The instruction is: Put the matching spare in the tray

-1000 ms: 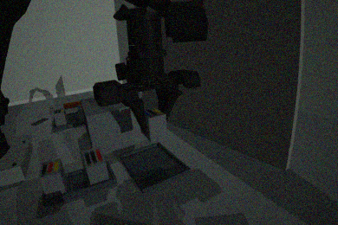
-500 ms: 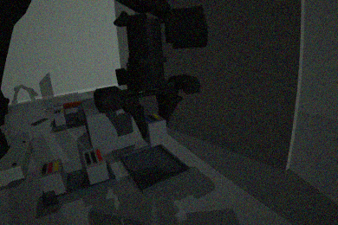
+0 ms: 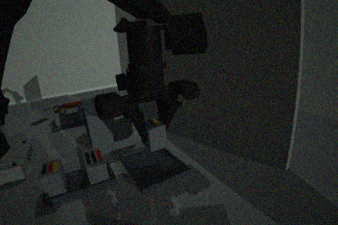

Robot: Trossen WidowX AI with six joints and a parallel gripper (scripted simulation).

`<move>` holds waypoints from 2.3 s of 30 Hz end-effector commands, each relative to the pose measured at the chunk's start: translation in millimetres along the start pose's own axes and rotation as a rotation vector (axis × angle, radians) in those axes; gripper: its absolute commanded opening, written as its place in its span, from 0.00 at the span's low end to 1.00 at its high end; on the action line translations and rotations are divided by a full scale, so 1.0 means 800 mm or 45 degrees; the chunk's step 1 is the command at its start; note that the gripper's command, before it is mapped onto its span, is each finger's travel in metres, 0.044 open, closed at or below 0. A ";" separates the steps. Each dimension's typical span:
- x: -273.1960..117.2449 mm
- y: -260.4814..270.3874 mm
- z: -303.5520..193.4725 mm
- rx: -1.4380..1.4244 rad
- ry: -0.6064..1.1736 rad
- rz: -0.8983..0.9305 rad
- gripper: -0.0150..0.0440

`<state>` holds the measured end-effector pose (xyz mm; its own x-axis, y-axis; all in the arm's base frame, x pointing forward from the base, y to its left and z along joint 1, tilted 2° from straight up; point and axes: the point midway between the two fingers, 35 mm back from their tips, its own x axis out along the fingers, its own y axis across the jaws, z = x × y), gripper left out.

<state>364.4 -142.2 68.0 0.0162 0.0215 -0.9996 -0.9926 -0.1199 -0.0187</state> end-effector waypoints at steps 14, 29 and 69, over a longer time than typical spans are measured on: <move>0.015 0.002 0.001 0.004 0.001 0.000 0.25; 0.028 0.004 0.003 0.004 0.001 0.000 0.25; 0.041 0.007 0.004 0.000 0.000 0.001 1.00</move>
<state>358.1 -138.6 32.3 0.0144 0.0220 -0.9997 -0.9927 -0.1198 -0.0169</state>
